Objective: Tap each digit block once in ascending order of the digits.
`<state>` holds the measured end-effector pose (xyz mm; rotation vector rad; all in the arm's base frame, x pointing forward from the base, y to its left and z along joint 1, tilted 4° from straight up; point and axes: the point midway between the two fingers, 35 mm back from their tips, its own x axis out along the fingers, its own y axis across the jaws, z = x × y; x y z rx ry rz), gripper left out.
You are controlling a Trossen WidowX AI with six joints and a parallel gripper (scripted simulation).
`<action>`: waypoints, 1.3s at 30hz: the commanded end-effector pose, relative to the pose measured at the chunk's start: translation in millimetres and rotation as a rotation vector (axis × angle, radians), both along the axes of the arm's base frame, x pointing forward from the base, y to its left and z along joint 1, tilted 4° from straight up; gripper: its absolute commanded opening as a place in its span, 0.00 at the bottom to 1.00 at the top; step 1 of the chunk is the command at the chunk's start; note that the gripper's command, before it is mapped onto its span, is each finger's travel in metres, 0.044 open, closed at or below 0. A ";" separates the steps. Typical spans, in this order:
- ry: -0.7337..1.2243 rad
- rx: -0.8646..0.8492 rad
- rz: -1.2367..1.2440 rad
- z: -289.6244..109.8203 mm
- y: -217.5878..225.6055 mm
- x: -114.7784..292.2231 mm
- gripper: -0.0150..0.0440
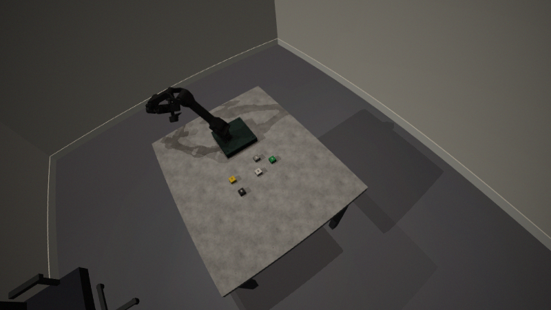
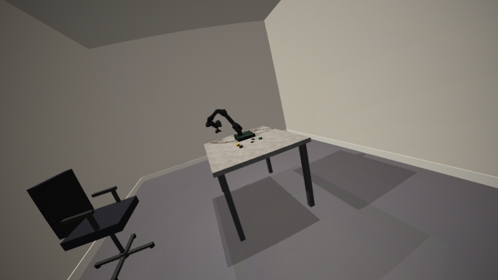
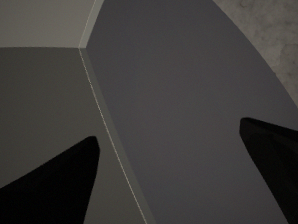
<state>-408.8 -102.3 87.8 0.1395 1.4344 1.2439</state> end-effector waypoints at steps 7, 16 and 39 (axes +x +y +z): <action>-0.315 0.061 0.538 6.6 -97.6 58.0 0.93; -0.746 0.319 1.476 17.1 -206.9 199.9 0.93; -0.907 1.992 3.558 40.7 -155.8 561.6 0.93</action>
